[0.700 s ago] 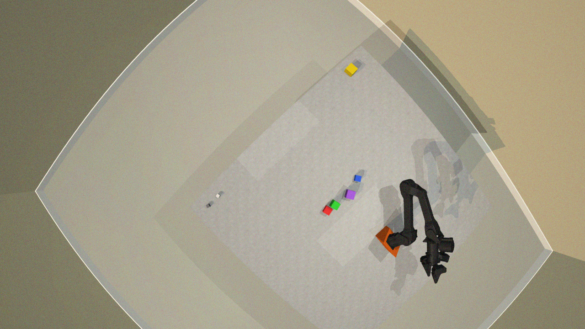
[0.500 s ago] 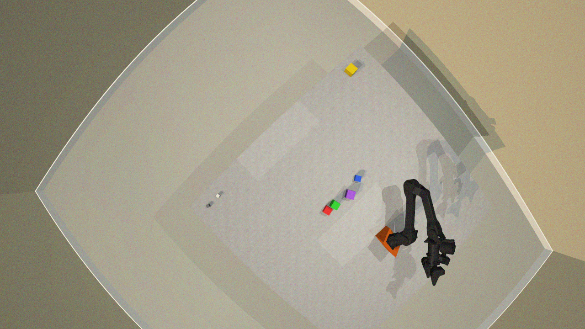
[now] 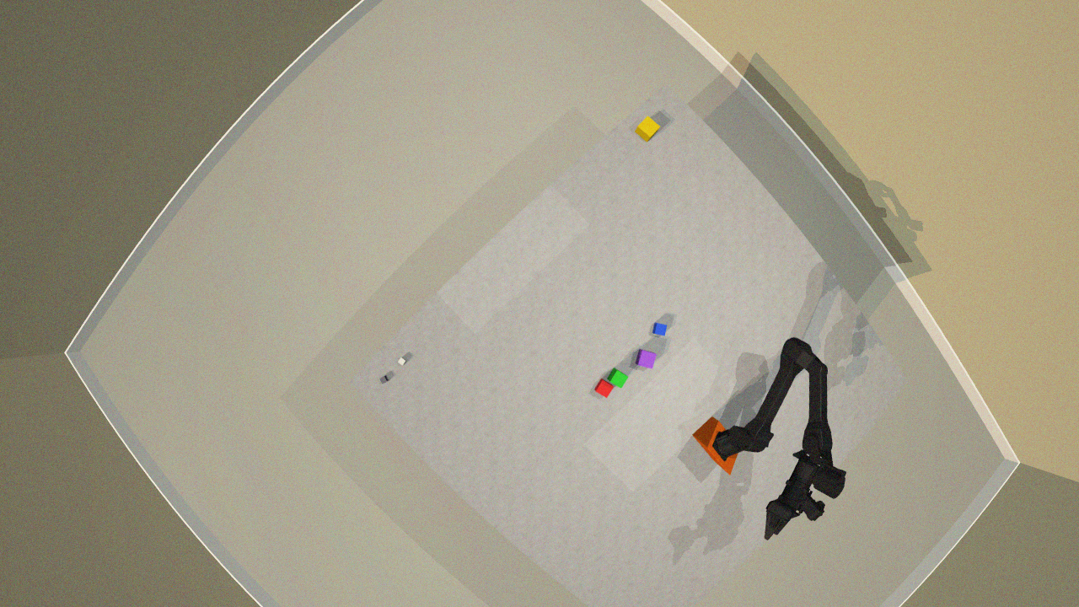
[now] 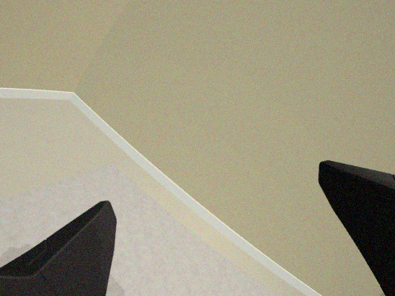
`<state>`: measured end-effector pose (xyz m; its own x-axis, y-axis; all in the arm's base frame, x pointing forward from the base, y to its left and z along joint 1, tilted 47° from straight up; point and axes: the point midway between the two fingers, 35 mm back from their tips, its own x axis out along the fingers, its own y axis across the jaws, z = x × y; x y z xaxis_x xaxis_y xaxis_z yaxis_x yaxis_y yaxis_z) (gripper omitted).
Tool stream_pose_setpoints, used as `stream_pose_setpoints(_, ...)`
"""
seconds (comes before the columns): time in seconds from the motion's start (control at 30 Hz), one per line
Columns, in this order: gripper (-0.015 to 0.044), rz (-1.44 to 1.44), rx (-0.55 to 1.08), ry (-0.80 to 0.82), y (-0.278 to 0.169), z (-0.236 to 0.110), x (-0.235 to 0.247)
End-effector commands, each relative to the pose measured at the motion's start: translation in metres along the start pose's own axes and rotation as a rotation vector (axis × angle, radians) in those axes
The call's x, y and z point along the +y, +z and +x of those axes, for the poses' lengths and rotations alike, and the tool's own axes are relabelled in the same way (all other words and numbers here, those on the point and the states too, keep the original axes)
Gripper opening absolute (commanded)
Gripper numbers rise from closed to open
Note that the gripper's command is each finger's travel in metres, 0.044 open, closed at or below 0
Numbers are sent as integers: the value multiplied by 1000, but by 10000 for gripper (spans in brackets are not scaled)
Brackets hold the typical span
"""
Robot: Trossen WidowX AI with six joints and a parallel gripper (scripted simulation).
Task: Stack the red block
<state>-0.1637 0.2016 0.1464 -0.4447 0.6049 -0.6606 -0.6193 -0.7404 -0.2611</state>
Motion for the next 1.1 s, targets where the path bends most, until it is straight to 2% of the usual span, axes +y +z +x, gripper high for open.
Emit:
stream_pose_setpoints(0.0, 440, 159, 95, -68, -9, 9, -25)
stream_pose_setpoints(0.27, 440, 543, 279, -251, -37, 22, -83)
stream_pose_setpoints(0.6, 440, 972, 422, -474, -85, 25, -147)
stream_pose_setpoints(0.93, 440, 1248, 518, -634, -133, 17, -179)
stream_pose_setpoints(1.07, 440, 1414, 568, -748, -157, 13, -197)
